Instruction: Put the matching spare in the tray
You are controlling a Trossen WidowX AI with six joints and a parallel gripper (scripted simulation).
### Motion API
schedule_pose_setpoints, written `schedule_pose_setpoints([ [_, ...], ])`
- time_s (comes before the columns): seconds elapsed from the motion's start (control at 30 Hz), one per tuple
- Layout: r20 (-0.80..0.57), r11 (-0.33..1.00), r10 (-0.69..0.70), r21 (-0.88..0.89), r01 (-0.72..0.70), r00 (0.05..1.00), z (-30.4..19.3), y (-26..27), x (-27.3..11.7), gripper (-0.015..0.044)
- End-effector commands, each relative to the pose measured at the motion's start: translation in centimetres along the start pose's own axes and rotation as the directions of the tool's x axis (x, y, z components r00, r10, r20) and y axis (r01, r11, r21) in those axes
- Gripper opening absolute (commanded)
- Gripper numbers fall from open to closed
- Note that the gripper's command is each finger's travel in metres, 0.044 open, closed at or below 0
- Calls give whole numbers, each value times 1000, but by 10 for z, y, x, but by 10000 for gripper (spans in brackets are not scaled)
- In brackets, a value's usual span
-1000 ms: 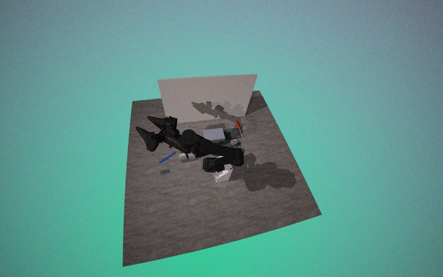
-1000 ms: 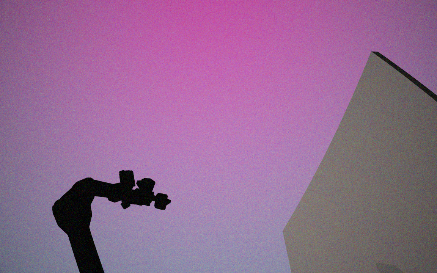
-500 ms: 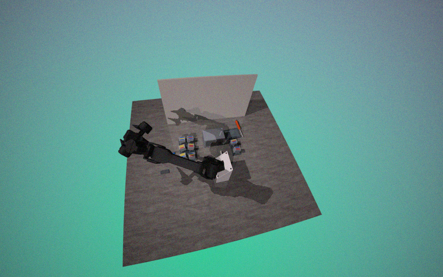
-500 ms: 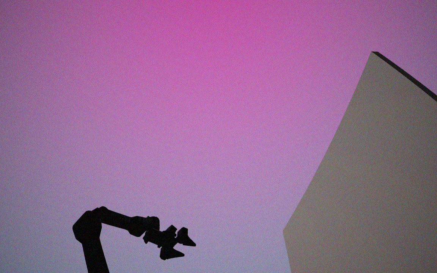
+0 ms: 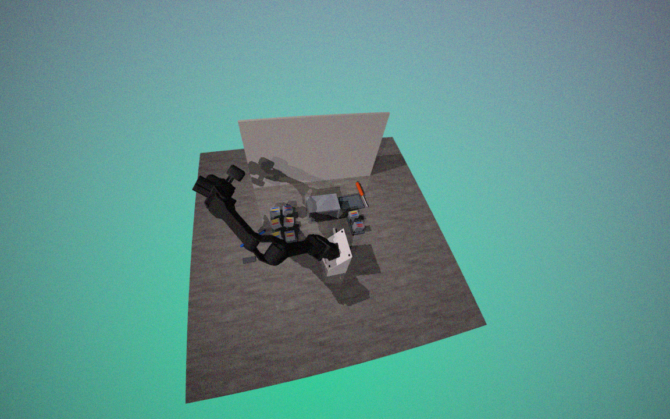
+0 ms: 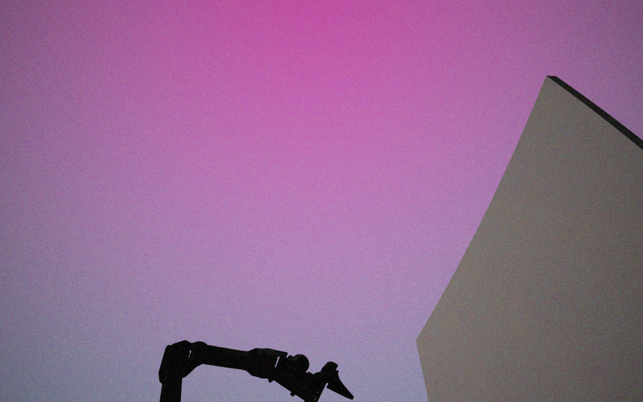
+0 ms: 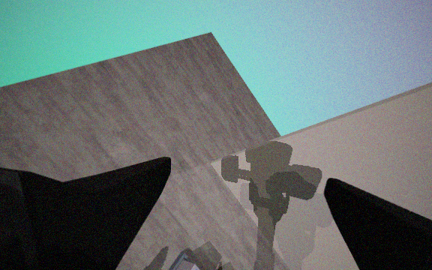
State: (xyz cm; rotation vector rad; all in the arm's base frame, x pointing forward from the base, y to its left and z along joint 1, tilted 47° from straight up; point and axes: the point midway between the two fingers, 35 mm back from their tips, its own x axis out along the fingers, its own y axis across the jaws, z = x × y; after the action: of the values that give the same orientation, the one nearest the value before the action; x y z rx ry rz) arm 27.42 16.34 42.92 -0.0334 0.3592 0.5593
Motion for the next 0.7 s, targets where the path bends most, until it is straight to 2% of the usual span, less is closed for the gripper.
schedule_pose_setpoints([
  [0.0,-222,1000,-24,-19,21,975,-39,-36,51,440],
  [0.17,-438,999,-11,40,32,899,-92,-83,90,440],
  [0.33,-606,987,62,157,43,793,-149,-133,112,440],
  [0.5,-709,952,203,304,33,676,-208,-178,120,440],
  [0.67,-713,865,394,502,30,580,-267,-219,116,440],
])
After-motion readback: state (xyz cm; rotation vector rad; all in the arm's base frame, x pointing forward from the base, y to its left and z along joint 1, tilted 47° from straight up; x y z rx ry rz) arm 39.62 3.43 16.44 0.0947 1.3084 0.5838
